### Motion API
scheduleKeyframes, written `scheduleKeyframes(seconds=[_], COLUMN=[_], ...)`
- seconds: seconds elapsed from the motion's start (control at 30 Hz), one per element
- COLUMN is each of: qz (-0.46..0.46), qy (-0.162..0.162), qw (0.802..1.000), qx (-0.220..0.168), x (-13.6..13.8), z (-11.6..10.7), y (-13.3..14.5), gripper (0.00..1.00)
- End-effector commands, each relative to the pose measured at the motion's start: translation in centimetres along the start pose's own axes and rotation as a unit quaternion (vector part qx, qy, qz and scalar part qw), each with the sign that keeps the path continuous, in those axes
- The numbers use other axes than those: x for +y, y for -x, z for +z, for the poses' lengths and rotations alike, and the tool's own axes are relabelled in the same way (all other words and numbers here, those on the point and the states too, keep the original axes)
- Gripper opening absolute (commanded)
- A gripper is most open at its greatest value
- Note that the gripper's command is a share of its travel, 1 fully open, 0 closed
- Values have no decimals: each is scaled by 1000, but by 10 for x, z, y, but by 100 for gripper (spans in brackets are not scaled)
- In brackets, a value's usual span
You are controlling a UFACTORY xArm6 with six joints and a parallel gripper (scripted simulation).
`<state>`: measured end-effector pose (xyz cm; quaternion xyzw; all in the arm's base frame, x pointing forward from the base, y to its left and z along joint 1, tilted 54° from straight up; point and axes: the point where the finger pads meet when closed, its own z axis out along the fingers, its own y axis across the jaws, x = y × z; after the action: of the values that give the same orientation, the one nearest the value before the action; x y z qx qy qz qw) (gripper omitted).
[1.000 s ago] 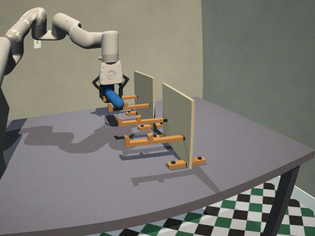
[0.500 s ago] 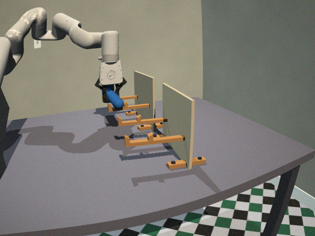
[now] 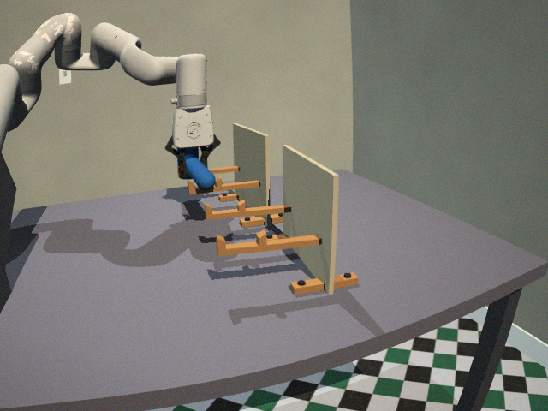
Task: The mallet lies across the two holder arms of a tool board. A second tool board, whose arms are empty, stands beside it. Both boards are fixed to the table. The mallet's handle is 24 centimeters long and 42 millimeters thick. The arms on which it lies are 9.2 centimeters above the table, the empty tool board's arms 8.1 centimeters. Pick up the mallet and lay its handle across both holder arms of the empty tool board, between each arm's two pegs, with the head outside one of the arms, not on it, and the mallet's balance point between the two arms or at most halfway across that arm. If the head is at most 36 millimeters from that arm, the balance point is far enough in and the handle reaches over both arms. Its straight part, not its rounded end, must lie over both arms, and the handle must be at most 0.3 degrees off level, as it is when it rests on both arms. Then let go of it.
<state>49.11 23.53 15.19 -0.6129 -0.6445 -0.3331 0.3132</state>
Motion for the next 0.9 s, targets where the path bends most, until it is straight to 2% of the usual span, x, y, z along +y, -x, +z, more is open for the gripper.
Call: scheduleKeyframes(seconds=[0.0,0.1,0.17,0.3,0.33,0.5,0.63,0.73,0.87], qz=[0,-1,-1,-1,-1,0,0,0,0], qy=[1,1,1,1,1,1,1,2,2], qw=[1000,1000,1000,1000,1000,1000,1000,1000,1000], qx=[0,0,0,1,1,0,0,-4,-5], x=[1,1,1,1,1,1,2,14,15], z=[-1,-9,-41,-48,-67,-99,-101,-102,-102], y=[0,0,0,-1,-1,0,4,41,49], gripper=[0,0,0,0,0,0,0,0,0])
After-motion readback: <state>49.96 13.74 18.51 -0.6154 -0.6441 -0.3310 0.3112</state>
